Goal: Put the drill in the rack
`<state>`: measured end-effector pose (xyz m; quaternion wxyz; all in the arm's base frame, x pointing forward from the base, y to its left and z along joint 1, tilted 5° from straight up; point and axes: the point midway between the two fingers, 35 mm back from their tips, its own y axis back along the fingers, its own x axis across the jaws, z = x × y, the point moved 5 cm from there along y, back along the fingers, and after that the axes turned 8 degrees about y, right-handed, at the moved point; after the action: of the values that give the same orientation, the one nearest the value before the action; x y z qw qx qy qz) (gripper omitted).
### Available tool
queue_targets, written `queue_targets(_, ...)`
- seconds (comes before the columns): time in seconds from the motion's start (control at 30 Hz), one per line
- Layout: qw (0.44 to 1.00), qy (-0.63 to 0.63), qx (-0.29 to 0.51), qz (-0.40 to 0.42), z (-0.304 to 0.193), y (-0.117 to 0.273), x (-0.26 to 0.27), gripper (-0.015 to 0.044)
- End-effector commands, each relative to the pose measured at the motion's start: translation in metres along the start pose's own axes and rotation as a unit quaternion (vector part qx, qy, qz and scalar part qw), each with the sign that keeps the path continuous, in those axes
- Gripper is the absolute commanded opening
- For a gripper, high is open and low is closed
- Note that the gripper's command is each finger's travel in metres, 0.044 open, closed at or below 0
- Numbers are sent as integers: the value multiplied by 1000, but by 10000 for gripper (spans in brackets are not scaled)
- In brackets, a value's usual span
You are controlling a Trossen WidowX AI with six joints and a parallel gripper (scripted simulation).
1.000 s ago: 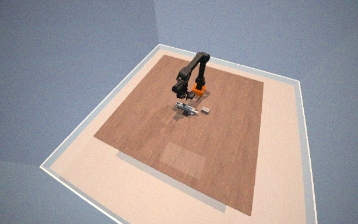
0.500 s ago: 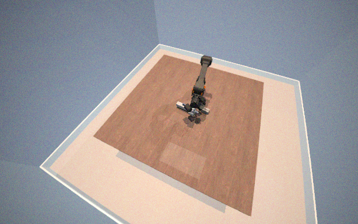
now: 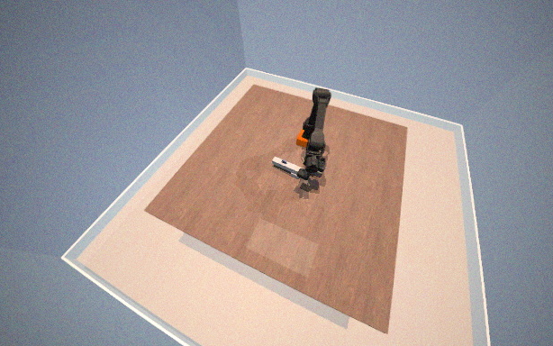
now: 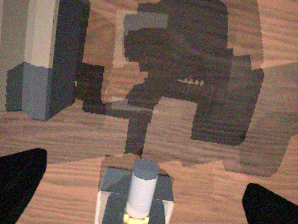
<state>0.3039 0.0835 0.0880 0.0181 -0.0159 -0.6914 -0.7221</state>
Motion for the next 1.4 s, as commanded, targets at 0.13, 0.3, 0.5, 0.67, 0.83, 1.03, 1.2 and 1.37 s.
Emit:
queue_targets(0.13, 1000, 5, -1, 1, 0, -4, 0, 440)
queue_targets(0.3, 1000, 5, -1, 1, -2, -11, 0, 440)
queue_targets(0.5, 1000, 5, -1, 1, -4, -21, 0, 440)
queue_targets(0.67, 1000, 5, -1, 1, -6, -29, 0, 440)
queue_targets(0.83, 1000, 5, -1, 1, -9, -37, 1, 440)
queue_targets(1.03, 1000, 5, -1, 1, -11, -46, 1, 440)
queue_targets(1.2, 1000, 5, -1, 1, -13, -52, 2, 440)
queue_targets(1.37, 1000, 2, -1, -2, -12, -49, 1, 387)
